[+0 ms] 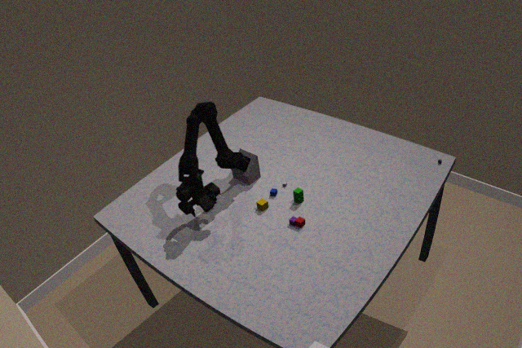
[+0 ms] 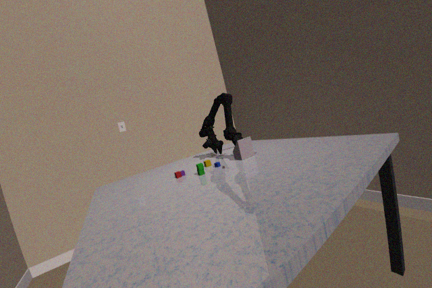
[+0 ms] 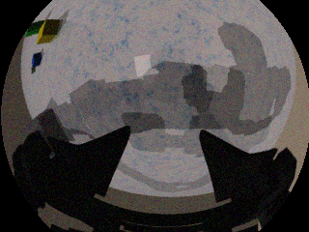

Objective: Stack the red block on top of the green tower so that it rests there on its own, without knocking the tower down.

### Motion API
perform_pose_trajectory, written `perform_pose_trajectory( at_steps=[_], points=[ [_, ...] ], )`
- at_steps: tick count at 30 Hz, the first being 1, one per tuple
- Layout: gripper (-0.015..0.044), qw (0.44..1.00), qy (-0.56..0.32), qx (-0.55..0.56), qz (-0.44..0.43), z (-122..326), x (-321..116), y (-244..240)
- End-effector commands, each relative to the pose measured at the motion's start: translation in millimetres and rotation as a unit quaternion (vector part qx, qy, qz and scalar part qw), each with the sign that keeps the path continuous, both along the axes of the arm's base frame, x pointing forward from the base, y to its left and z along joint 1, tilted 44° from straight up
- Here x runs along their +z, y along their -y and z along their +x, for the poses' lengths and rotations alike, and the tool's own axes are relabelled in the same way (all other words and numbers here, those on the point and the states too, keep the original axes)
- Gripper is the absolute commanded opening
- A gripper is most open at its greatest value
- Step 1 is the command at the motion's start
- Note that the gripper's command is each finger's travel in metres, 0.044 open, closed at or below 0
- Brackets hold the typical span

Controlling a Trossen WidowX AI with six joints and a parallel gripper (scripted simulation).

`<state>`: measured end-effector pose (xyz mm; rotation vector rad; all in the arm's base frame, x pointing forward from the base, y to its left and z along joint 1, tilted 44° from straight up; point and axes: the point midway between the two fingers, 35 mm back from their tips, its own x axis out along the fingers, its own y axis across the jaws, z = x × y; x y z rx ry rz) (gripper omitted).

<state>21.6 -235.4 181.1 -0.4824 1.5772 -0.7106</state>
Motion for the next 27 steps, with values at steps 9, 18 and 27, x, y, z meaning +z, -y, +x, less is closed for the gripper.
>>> perform_pose_trajectory(
  at_steps=[9,18,27],
  points=[
    [0.0440,0.999,0.028,0.001,0.026,43.3,4.7,9.3],
    [0.0440,0.997,0.042,0.047,0.049,109.2,5.7,11.6],
    [0.0440,0.995,0.049,0.058,0.060,162.7,2.6,3.6]
  ],
)
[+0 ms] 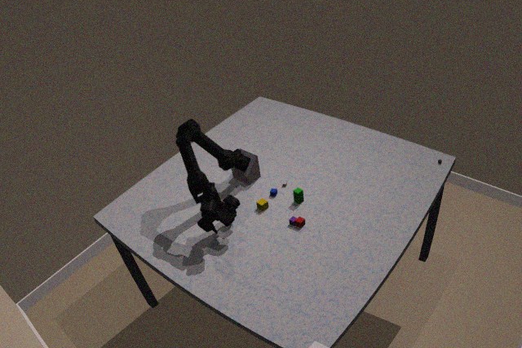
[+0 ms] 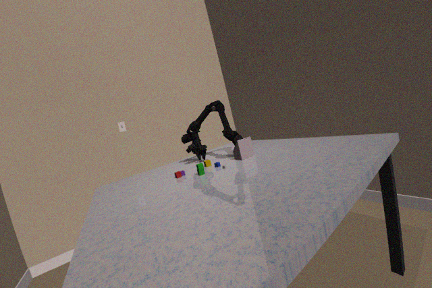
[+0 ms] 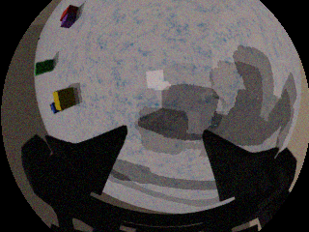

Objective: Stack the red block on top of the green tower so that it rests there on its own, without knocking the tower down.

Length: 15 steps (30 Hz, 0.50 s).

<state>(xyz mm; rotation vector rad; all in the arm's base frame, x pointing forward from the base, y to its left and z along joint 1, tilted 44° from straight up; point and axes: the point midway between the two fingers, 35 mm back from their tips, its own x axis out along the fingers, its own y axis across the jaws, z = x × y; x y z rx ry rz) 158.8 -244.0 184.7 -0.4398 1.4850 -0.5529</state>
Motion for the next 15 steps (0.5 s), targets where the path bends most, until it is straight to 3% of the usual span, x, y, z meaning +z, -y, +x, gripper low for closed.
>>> perform_pose_trajectory(
  at_steps=[1,15],
  points=[
    [0.0440,1.000,0.004,0.006,0.004,33.0,-1.7,-7.0],
    [0.0440,1.000,0.005,0.015,0.009,137.0,-19.9,-59.9]
  ],
)
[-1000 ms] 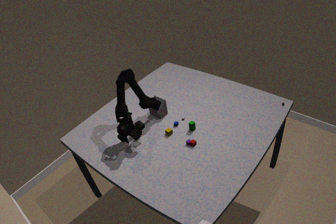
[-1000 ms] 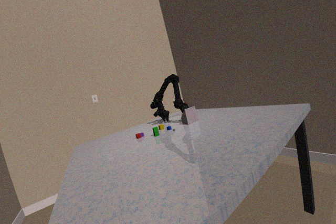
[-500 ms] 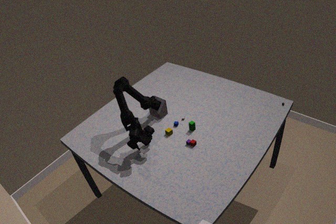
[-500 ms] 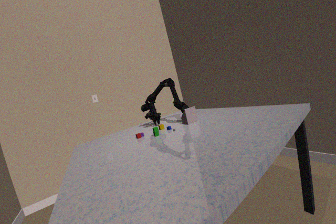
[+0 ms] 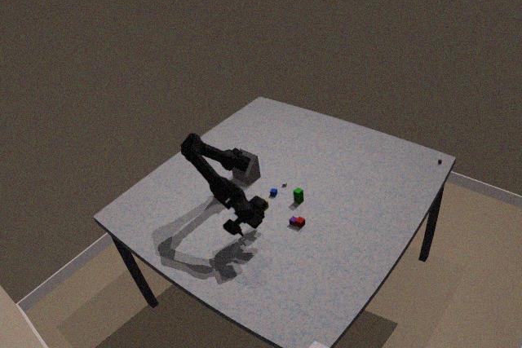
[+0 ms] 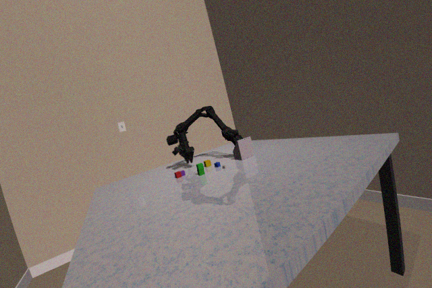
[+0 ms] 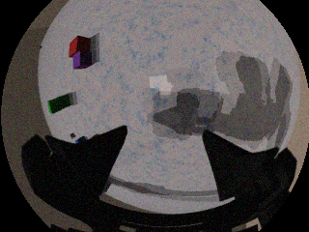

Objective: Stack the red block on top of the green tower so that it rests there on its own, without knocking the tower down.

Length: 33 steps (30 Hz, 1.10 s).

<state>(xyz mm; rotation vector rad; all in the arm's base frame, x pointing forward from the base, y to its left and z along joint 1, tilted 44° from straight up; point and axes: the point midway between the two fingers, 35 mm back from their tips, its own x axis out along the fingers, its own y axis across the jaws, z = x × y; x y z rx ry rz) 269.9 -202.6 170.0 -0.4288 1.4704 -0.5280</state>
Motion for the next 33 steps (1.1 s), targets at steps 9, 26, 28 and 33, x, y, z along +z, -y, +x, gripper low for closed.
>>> perform_pose_trajectory(
  at_steps=[9,26,28,33],
  points=[
    [0.0440,0.999,-0.018,0.034,-0.007,72.6,-21.3,-65.5],
    [0.0440,0.997,-0.024,0.026,-0.072,133.8,-54.9,-152.1],
    [0.0440,0.997,-0.024,0.026,-0.072,133.8,-56.2,-150.9],
    [0.0440,0.997,-0.024,0.026,-0.072,134.7,-66.2,-141.5]
  ],
)
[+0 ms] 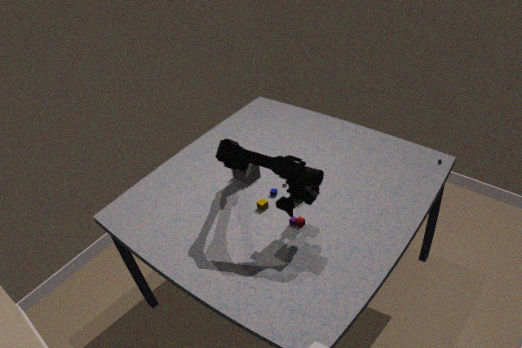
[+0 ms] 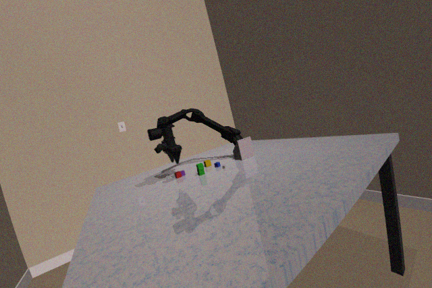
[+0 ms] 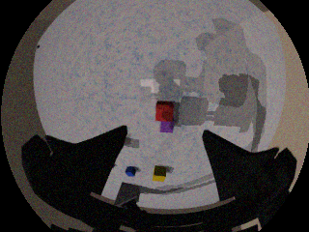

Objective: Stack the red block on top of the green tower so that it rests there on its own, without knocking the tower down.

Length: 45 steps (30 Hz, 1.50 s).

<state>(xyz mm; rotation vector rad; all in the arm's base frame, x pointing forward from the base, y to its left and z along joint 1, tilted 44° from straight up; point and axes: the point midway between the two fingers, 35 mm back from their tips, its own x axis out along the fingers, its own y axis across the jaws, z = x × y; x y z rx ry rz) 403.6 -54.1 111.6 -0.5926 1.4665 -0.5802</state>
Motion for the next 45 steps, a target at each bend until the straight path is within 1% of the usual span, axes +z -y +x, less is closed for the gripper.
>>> perform_pose_trajectory(
  at_steps=[1,6,34,45],
  points=[
    [0.0440,1.000,-0.001,-0.002,-0.003,1.2,-11.4,10.6],
    [0.0440,1.000,-0.001,-0.002,-0.004,1.4,-28.2,26.8],
    [0.0440,1.000,0.000,-0.002,-0.005,2.5,-54.5,50.7],
    [0.0440,1.000,0.000,-0.002,-0.005,2.5,-55.2,51.4]
  ],
)
